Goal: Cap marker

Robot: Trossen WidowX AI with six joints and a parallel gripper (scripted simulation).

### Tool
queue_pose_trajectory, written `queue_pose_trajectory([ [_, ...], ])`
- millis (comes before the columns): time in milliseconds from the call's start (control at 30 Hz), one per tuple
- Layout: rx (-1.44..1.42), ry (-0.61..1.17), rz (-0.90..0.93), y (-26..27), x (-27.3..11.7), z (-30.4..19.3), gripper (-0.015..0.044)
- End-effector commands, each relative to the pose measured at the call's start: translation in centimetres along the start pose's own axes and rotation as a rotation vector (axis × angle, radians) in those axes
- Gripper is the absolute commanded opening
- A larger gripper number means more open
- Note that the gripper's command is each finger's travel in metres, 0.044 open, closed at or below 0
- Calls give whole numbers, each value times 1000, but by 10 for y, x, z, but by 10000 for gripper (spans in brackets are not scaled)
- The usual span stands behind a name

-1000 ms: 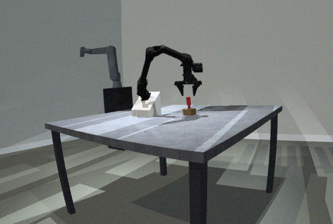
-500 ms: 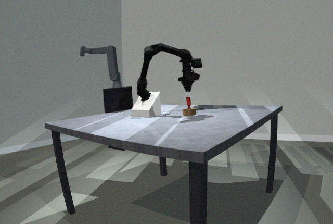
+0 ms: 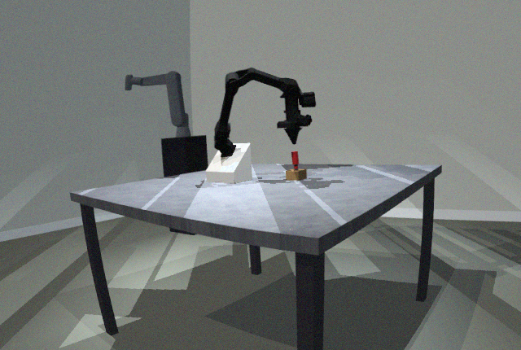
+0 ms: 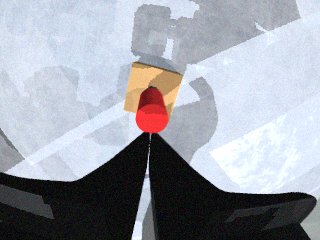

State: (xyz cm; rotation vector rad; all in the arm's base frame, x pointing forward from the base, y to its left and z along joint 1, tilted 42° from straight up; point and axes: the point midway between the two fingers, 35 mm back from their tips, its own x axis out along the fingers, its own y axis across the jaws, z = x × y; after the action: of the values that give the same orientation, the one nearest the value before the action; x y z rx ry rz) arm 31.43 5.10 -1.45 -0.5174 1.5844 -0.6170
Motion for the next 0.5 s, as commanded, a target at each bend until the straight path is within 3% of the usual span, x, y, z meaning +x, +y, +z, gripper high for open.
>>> queue_pose_trajectory([
  [0, 135, -2, -4, -1, 2, -1, 0],
  [467, 136, -2, -4, -1, 9, -1, 0],
])
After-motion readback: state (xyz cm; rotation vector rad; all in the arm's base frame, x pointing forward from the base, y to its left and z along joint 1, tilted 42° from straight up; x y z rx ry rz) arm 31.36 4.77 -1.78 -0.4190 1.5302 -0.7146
